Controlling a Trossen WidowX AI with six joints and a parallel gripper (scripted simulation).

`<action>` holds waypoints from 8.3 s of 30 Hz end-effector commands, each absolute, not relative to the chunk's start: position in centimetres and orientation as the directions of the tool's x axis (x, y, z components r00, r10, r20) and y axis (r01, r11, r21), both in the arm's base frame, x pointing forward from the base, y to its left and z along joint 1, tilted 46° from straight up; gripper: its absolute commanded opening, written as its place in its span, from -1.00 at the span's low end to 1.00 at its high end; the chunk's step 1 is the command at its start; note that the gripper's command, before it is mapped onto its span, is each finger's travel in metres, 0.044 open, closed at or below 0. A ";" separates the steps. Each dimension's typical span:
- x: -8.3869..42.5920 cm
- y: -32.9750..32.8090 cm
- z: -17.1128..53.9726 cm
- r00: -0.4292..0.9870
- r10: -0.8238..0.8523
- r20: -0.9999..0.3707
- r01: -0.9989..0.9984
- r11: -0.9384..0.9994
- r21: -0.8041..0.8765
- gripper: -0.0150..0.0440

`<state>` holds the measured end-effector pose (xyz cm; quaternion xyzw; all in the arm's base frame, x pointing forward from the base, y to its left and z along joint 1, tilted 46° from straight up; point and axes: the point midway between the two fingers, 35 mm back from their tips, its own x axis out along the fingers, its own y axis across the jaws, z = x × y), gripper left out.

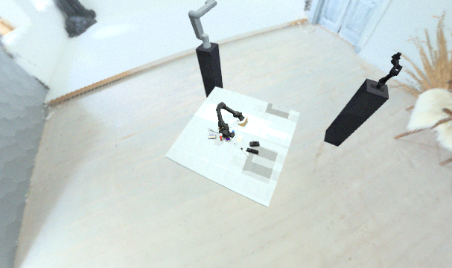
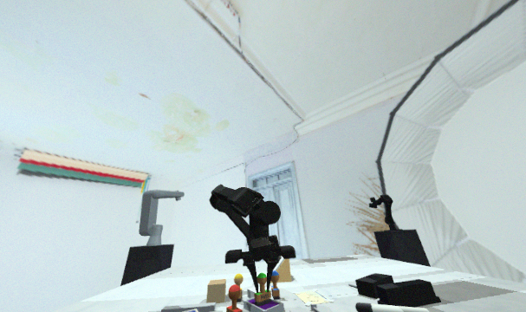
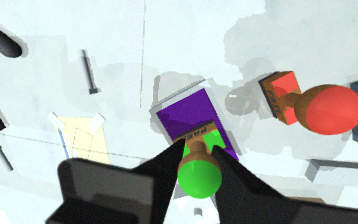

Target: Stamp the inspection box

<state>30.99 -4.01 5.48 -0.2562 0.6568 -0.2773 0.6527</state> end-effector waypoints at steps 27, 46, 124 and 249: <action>31.0 -2.9 6.6 -0.019 -0.701 -0.712 0.023 0.712 -0.702 -0.49; 31.1 -0.7 8.7 -0.020 -0.701 -0.713 0.023 0.713 -0.701 -0.49; 26.3 8.6 -2.5 -0.025 -0.697 -0.717 -0.583 0.593 -0.556 -0.49; 26.0 5.2 -5.7 -0.020 -0.703 -0.711 -0.583 0.586 -0.563 -0.49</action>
